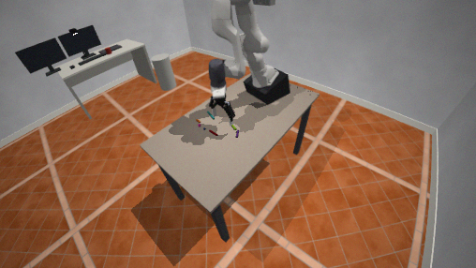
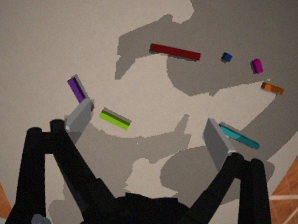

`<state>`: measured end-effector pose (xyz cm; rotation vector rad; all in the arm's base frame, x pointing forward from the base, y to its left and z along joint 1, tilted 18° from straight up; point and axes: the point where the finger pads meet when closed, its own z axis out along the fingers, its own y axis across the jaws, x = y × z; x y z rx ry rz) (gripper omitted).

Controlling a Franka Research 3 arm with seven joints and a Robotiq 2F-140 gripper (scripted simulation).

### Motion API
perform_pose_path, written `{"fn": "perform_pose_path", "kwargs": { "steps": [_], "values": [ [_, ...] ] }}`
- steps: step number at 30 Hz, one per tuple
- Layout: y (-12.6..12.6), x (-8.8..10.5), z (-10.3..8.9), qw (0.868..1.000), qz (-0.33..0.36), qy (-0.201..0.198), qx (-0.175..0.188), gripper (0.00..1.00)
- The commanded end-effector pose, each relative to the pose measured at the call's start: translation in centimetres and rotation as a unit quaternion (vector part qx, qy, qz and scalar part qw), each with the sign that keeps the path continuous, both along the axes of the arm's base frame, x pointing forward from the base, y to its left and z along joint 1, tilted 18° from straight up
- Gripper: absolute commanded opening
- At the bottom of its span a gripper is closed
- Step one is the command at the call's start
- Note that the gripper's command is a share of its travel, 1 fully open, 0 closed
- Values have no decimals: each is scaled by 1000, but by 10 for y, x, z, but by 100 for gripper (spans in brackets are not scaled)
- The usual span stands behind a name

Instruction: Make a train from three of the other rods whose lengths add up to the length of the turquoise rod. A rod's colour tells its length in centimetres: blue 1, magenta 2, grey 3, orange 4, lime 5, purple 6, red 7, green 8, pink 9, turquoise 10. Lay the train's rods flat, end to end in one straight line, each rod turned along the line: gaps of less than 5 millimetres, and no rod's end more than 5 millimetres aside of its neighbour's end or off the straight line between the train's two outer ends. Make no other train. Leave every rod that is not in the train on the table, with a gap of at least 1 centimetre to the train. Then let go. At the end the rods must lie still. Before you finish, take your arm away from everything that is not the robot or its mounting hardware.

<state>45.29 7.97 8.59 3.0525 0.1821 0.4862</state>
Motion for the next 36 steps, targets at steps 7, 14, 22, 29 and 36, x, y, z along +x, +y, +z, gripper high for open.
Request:
{"fn": "perform_pose_path", "kwargs": {
  "steps": [7,14,22,29,36],
  "values": [
    [-1,0,0,999,-32,0,9,100],
    [0,0,0,989,-138,-3,45,100],
    [0,0,1,977,-203,-5,66,100],
    [0,1,1,959,-268,-7,88,100],
    [0,1,2,940,-324,-8,107,100]
  ]
}}
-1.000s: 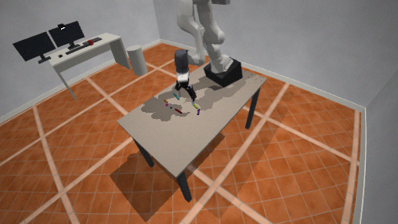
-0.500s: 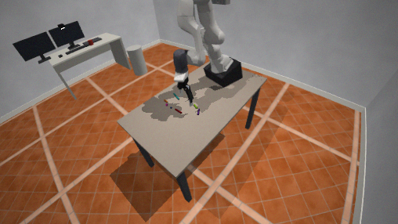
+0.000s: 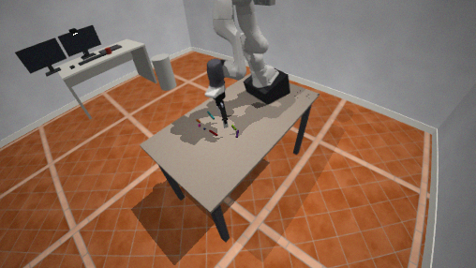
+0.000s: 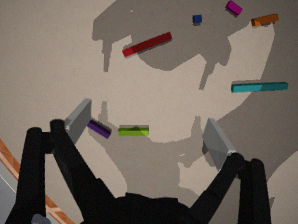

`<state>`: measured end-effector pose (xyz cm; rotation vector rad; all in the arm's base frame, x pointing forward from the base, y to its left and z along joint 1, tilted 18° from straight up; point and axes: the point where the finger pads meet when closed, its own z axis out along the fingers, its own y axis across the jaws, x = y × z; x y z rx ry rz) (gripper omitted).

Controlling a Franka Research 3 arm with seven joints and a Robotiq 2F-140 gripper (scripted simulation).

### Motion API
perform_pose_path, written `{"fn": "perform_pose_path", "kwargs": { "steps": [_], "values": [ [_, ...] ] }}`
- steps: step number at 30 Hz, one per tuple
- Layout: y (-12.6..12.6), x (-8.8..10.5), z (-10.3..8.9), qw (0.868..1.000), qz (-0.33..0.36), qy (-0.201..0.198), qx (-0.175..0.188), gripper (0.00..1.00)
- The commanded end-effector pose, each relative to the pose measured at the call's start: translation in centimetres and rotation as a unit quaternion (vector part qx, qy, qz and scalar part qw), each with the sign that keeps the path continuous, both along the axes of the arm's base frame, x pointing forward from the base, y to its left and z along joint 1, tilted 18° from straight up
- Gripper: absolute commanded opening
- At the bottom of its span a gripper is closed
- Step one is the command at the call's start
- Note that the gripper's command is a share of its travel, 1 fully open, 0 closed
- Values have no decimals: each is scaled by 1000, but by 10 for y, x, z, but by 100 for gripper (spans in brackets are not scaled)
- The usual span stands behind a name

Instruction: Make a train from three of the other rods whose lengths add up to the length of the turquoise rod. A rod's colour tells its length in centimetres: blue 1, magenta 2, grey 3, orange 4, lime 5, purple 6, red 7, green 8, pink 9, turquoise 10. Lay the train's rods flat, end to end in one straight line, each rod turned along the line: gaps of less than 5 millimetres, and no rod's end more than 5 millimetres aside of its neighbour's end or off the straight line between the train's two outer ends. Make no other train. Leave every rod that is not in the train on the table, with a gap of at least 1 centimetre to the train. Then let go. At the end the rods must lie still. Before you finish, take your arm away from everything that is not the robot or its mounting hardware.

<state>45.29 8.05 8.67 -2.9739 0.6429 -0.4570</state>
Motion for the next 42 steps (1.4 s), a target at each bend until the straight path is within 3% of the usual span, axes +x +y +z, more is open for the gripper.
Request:
{"fn": "perform_pose_path", "kwargs": {
  "steps": [1,21,36,38,39,42],
  "values": [
    [-1,1,1,996,-82,-7,13,100],
    [0,1,2,972,-227,-9,60,100],
    [0,1,2,928,-358,-10,103,100],
    [0,1,2,928,-358,-10,103,100],
    [0,1,2,919,-378,-11,110,100],
    [0,1,2,908,-401,-11,118,100]
  ]
}}
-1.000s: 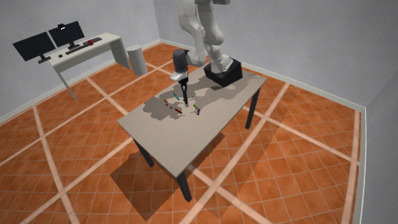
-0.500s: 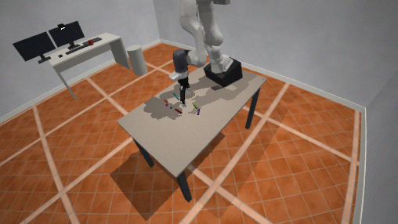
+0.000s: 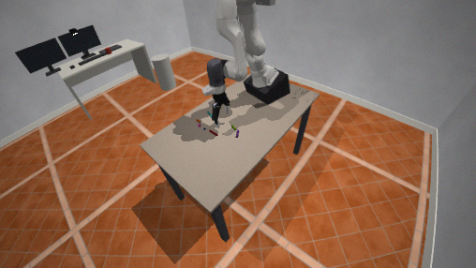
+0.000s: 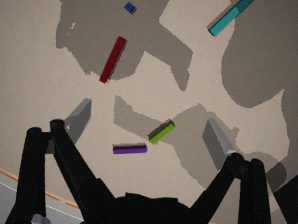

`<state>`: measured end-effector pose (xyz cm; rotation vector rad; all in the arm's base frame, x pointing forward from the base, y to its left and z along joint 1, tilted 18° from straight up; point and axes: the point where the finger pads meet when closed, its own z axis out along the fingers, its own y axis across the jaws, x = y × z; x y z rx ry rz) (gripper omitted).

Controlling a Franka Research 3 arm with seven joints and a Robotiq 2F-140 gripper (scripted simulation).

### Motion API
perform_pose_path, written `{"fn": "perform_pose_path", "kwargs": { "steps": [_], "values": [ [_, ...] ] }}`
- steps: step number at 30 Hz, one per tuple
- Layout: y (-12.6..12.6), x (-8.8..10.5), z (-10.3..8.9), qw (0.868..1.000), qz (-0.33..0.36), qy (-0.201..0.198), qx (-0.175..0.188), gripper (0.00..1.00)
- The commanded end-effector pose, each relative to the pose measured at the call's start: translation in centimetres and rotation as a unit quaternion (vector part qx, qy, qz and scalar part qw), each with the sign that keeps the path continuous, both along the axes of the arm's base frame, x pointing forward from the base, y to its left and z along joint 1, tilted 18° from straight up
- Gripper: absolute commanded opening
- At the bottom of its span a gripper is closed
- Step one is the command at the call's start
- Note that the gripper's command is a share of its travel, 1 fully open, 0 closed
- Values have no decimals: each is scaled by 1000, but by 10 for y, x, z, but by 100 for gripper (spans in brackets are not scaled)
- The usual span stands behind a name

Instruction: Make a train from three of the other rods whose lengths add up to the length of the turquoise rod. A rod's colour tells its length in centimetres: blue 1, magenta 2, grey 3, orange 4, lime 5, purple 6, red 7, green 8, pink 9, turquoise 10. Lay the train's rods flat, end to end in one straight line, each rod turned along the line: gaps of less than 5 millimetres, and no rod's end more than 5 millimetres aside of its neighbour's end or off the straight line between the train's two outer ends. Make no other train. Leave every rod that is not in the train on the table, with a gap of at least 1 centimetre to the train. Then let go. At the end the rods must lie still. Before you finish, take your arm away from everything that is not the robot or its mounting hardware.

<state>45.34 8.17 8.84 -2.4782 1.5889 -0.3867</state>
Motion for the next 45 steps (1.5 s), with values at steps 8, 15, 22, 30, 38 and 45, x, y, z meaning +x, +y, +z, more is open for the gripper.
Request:
{"fn": "perform_pose_path", "kwargs": {
  "steps": [8,15,22,30,38,45],
  "values": [
    [-1,1,1,989,-141,-4,31,100],
    [-1,1,1,979,-197,-5,50,100],
    [-1,1,1,964,-255,-5,69,100],
    [-1,1,1,949,-305,-6,86,100],
    [-1,1,1,917,-383,-6,112,100],
    [-1,1,1,889,-439,-7,130,100]
  ]
}}
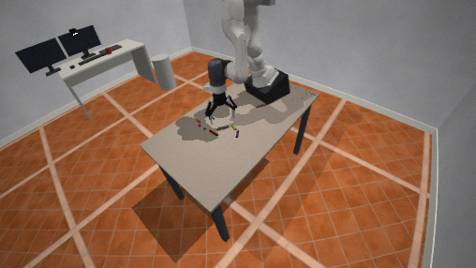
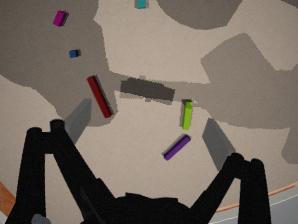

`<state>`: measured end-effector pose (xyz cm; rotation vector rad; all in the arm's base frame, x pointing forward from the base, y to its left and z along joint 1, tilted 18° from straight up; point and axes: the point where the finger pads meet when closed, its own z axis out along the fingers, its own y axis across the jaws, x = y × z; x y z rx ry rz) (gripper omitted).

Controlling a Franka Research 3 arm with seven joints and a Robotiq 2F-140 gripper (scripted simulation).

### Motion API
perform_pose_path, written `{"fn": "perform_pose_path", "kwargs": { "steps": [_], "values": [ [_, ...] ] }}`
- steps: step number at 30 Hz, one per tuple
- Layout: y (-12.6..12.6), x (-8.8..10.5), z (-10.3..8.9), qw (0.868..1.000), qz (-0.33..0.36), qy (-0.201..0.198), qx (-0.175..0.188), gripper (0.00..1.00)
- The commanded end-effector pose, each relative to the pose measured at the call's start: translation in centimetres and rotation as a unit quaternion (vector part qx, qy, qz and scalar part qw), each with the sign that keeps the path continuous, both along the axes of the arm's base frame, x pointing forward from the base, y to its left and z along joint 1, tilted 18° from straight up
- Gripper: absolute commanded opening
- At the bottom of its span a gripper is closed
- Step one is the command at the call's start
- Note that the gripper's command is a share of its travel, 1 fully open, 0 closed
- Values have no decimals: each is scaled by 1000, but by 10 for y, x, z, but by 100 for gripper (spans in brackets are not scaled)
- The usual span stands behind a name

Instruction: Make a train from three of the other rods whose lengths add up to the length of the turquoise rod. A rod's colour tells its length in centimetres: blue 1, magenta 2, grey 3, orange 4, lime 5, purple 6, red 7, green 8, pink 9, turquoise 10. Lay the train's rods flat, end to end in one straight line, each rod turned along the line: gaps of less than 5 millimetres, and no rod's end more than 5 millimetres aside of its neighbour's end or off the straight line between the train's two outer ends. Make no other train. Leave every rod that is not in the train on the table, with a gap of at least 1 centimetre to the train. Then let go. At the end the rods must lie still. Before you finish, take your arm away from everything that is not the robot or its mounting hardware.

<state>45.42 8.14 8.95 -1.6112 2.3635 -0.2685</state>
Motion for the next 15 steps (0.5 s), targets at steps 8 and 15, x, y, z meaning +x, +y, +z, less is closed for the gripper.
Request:
{"fn": "perform_pose_path", "kwargs": {
  "steps": [8,15],
  "values": [
    [-1,0,0,989,-140,2,36,100],
    [-1,0,0,978,-202,1,57,100]
  ]
}}
